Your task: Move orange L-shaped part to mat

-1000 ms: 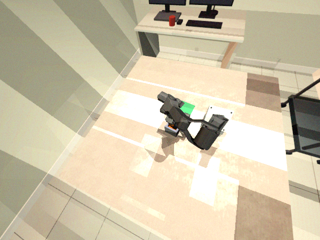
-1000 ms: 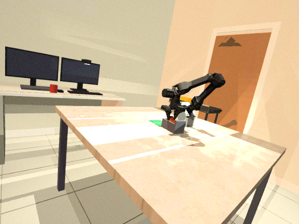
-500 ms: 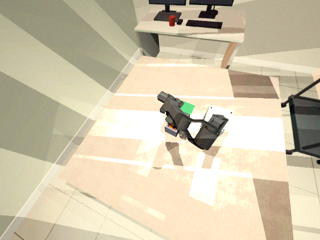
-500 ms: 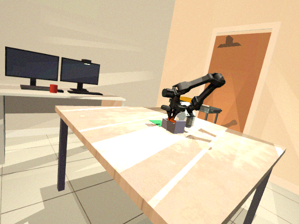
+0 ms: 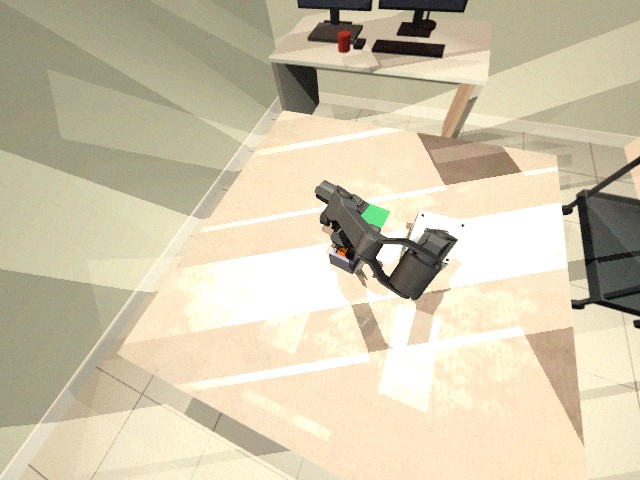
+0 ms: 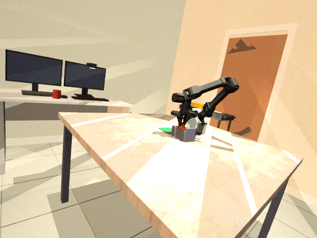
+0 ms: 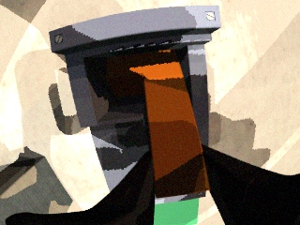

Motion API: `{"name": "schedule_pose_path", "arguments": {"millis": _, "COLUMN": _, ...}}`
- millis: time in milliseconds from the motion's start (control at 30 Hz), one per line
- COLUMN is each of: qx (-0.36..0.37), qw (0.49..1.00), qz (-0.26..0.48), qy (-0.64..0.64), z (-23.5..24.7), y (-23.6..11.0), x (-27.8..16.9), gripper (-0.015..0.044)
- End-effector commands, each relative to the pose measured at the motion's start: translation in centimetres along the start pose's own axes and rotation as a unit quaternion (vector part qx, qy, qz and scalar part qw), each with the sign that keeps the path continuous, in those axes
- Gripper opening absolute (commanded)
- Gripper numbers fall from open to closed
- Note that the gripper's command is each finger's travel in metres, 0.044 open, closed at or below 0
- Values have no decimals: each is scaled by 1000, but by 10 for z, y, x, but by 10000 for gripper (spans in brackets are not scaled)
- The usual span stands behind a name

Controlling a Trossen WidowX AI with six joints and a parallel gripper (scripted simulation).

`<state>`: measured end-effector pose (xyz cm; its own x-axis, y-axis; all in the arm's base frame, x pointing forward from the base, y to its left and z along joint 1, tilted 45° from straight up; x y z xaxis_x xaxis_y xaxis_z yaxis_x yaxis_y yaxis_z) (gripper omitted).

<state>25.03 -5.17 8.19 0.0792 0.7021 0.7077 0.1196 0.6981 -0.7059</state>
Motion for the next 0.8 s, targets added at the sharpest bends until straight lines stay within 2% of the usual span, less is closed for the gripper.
{"name": "schedule_pose_path", "arguments": {"millis": 0, "qx": 0, "qw": 1000, "qz": 1, "qy": -3, "z": 0, "y": -6, "x": 0, "gripper": 0}}
{"name": "schedule_pose_path", "arguments": {"millis": 767, "qx": 0, "qw": 1000, "qz": 1, "qy": -1, "z": 0, "y": -42, "x": 0, "gripper": 0}}
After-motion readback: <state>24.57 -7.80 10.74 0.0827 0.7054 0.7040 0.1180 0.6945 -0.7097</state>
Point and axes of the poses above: the point midway between the two fingers, 35 mm back from their tips, its own y axis out along the fingers, its own z axis across the jaws, x = y × z, the point moved 9 cm from there along -y, back along the fingers, and after that the axes turned 10 degrees about -y, right-handed, at the moved point
